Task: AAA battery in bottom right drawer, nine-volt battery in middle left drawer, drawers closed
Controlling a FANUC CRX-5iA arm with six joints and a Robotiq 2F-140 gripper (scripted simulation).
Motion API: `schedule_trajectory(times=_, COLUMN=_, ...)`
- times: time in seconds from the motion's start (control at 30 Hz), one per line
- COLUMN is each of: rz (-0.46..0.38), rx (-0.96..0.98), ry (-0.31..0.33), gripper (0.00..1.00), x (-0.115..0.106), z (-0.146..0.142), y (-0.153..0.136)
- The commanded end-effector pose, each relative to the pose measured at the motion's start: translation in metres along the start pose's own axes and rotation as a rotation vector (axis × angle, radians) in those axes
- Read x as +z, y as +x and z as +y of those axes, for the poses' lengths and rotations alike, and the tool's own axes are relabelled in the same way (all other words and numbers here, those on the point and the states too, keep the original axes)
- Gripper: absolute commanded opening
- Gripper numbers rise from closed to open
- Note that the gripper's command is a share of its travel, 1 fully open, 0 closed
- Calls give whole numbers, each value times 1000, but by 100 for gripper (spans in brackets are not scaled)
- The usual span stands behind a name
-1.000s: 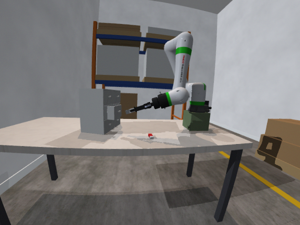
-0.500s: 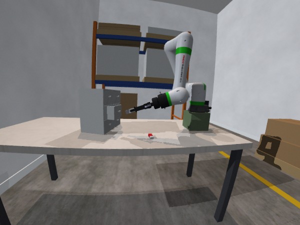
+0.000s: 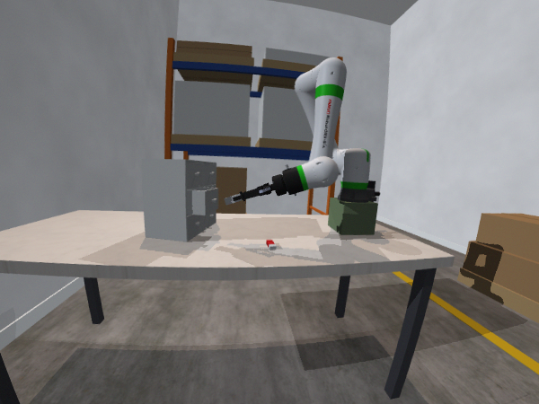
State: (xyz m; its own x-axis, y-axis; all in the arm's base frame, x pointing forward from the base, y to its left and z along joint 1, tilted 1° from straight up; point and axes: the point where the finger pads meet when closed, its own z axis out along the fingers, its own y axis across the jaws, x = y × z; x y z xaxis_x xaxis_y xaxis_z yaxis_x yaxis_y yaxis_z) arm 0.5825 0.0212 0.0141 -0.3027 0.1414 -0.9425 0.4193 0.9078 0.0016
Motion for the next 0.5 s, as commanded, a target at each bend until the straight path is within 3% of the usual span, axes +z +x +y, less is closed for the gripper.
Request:
schedule_trajectory(times=0.0, rz=0, rx=0, ry=0, gripper=0, x=1, z=0, y=-1)
schedule_trajectory(times=0.47, rz=0, rx=0, ry=0, gripper=0, x=11, z=0, y=-4)
